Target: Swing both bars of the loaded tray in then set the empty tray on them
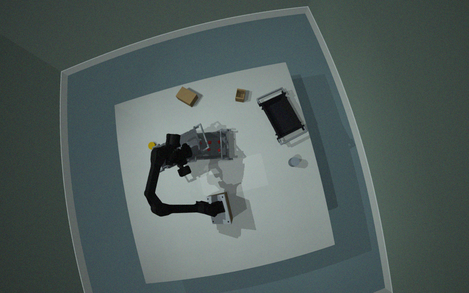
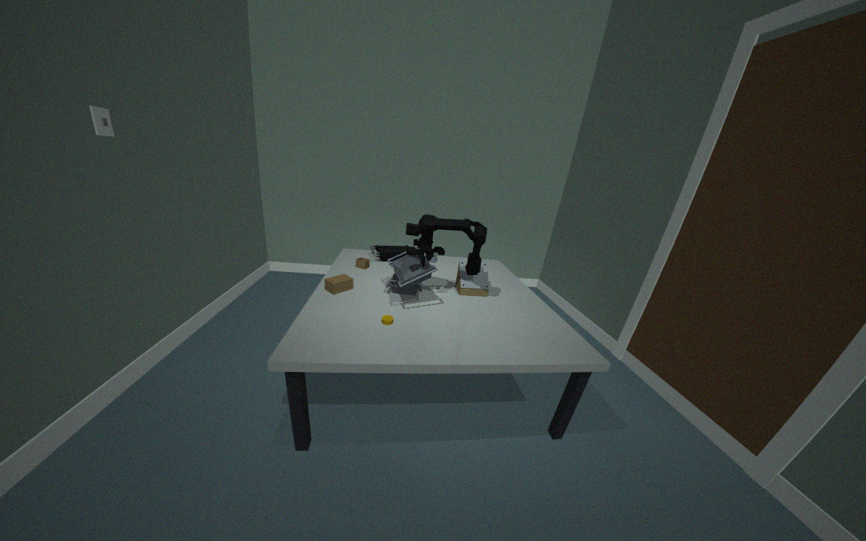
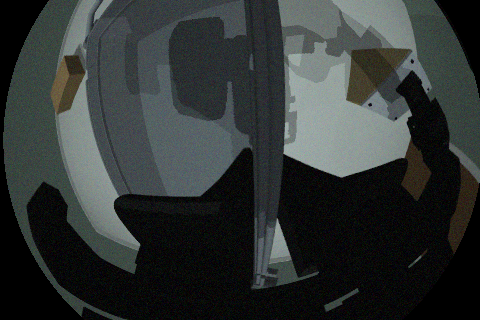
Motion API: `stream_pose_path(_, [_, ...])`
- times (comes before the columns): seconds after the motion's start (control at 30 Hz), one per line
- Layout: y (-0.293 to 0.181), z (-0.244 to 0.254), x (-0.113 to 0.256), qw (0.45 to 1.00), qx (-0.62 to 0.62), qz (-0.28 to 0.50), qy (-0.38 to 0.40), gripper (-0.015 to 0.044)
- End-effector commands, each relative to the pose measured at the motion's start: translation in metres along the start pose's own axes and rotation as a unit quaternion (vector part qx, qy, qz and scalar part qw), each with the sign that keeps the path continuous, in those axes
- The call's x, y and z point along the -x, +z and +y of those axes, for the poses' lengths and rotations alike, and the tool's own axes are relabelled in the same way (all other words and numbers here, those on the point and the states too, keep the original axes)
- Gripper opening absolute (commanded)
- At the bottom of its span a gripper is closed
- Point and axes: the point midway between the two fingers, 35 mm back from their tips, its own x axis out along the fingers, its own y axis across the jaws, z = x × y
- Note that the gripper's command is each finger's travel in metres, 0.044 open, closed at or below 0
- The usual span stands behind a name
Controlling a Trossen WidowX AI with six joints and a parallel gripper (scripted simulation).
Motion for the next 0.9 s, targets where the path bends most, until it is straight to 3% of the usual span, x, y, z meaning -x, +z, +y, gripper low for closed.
stream_pose_path(0.0, [0.016,0.006,0.006,1.000,-0.021,-0.004,0.012,0.0000])
stream_pose_path(0.87, [0.130,0.001,0.002,0.983,-0.183,0.019,0.014,0.0000])
